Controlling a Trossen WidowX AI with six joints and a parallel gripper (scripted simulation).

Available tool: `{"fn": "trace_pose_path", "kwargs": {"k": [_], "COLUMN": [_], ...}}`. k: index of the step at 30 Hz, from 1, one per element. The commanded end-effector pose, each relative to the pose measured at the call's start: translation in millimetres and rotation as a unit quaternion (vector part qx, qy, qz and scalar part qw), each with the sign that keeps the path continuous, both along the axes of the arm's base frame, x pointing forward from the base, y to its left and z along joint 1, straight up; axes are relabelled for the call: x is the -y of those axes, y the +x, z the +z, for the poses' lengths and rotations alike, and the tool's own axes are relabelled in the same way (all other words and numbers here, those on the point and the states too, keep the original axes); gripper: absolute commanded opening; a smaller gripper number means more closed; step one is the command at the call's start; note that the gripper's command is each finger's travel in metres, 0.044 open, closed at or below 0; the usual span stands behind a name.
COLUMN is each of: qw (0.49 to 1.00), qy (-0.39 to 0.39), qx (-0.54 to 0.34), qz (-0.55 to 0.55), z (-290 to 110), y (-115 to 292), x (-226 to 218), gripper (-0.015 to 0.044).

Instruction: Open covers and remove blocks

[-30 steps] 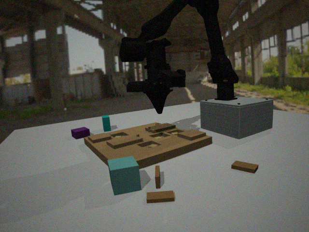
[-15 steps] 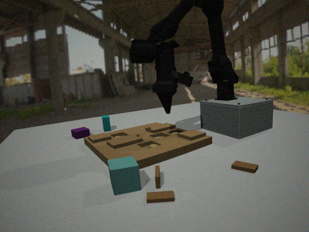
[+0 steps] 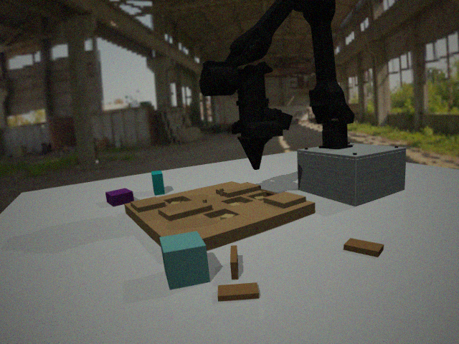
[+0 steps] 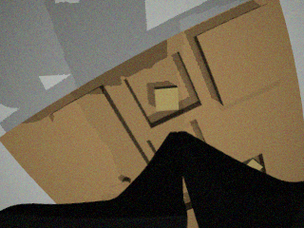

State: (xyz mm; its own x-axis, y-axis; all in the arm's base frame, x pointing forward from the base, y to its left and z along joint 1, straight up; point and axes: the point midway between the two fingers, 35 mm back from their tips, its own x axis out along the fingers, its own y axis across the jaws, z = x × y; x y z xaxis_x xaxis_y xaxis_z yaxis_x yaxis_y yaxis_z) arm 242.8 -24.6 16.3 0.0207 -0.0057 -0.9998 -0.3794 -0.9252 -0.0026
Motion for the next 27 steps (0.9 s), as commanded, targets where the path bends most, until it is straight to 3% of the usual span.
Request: {"fn": "trace_pose_path", "kwargs": {"k": [1,11,27], "qw": [1.000,1.000,1.000], "qy": [-0.001,-0.001,-0.001], "qx": [-0.002,-0.002,-0.002], "qz": [0.007,0.007,0.007], "z": [-7.2,-49.7,-60.5], "y": [-1.1,-2.6,-3.4], "x": [0.4,-0.4,-0.9], "gripper": [0.0000,0.0000,0.0000]}}
